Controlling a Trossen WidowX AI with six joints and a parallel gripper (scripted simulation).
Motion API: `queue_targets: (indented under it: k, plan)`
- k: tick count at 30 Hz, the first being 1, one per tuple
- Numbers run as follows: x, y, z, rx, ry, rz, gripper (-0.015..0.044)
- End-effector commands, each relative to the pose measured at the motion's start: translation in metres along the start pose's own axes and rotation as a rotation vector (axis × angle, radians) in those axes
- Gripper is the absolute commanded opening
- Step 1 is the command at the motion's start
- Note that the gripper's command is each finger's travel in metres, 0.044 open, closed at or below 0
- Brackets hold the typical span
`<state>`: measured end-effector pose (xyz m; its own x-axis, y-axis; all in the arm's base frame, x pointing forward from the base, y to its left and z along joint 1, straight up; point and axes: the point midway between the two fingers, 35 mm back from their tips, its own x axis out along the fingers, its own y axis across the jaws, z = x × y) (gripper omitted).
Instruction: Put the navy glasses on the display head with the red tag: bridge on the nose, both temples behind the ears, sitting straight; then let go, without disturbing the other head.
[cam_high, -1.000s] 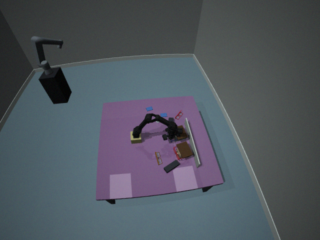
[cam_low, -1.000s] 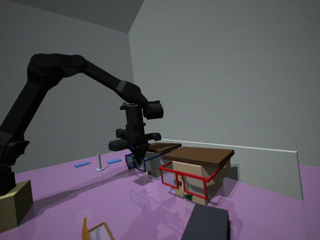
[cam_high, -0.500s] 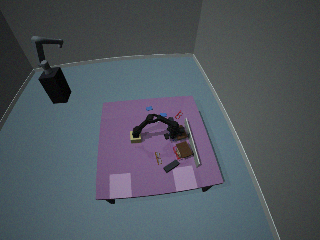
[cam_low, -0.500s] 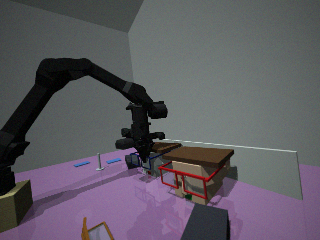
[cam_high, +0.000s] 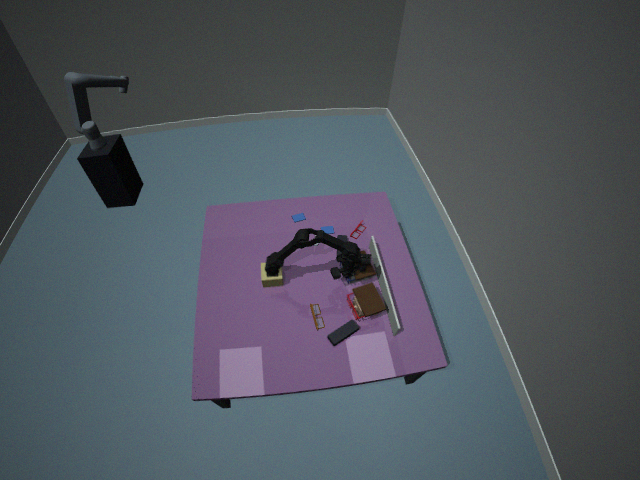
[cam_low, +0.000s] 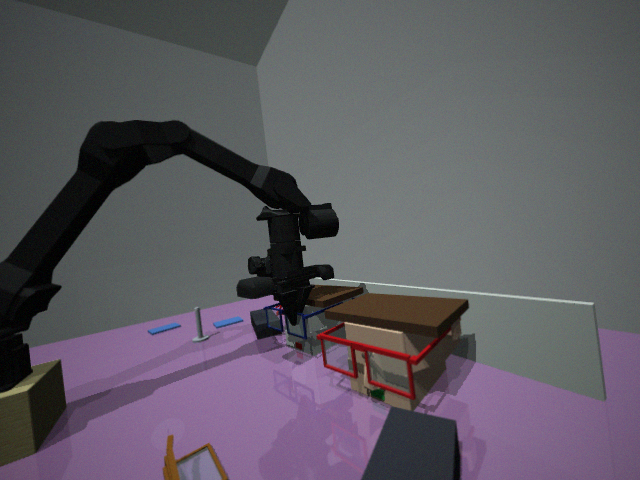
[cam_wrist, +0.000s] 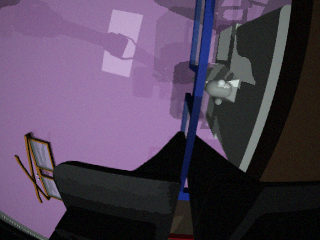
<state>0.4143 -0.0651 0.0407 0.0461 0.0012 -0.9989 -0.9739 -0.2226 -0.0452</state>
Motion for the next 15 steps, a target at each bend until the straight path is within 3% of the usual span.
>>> queue_targets:
  k: [1, 15]
  plan:
    - [0.0019, -0.0002, 0.0000, 0.004, 0.001, 0.002, 0.0000]
    - [0.0066, -0.0006, -0.0001, 0.004, 0.001, 0.002, 0.0000]
